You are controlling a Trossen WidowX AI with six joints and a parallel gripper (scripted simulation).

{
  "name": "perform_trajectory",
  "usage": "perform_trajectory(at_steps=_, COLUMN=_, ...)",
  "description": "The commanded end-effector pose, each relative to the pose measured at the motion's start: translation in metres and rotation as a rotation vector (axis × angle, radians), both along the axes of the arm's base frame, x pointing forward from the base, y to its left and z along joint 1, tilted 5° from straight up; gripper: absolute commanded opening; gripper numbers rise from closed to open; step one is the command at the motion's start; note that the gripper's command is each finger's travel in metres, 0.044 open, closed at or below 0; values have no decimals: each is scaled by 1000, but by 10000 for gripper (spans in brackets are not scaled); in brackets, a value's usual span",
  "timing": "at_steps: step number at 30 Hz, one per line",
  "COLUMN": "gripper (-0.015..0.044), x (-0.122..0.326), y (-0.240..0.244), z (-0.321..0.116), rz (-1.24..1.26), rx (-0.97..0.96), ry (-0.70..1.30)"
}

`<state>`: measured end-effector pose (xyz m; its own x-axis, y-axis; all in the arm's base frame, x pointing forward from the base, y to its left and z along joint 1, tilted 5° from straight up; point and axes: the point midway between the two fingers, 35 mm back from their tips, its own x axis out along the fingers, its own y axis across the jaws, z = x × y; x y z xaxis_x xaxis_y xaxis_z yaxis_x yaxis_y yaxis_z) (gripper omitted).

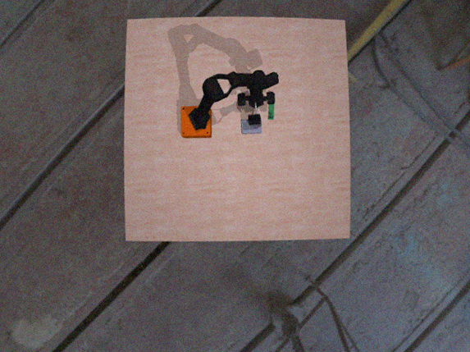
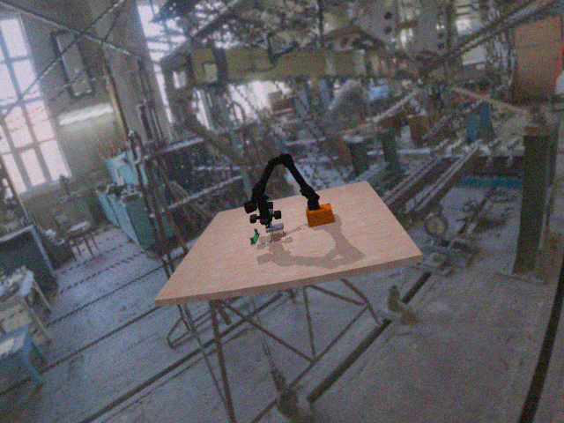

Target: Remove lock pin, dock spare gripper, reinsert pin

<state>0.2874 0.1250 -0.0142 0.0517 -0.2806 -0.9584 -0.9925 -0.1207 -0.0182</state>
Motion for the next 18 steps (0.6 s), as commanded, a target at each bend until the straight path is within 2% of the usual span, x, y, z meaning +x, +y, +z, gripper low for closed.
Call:
perform_trajectory(at_steps=1, gripper=0, x=-1, y=-3, z=-1, rz=2, rx=-6, ry=3)
perform_trajectory(at_steps=18, gripper=0, x=-1, y=-10, z=-1, rz=3, rx=-4, ry=-10)
